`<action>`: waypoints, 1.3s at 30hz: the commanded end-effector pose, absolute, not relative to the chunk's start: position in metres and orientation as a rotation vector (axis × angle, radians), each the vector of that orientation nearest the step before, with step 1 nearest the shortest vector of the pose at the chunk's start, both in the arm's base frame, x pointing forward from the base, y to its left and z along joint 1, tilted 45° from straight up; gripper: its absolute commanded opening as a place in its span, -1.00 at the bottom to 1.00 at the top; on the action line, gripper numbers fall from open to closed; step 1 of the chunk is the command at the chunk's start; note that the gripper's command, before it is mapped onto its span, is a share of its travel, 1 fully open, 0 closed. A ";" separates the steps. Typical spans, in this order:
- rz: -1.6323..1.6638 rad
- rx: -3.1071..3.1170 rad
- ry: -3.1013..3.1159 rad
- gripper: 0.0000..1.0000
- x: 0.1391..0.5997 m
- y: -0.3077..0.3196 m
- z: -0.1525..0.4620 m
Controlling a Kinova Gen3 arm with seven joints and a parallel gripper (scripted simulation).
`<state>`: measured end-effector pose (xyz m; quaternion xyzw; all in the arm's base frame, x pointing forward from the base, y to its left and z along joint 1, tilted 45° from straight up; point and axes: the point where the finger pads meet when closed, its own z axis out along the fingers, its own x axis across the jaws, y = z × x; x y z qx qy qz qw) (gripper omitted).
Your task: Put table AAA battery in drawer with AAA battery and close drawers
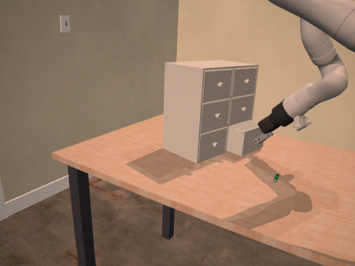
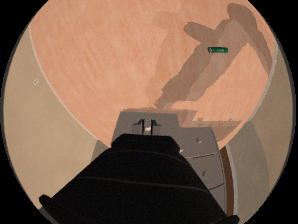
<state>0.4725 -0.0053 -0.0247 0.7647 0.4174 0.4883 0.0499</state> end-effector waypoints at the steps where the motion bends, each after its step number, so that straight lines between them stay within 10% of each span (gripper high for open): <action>1: 1.487 2.330 1.271 -0.26 0.472 -0.005 -0.025; 21: 1.487 2.330 1.271 0.34 0.472 -0.005 -0.025; 39: 1.487 2.330 1.271 0.34 0.466 -0.004 -0.025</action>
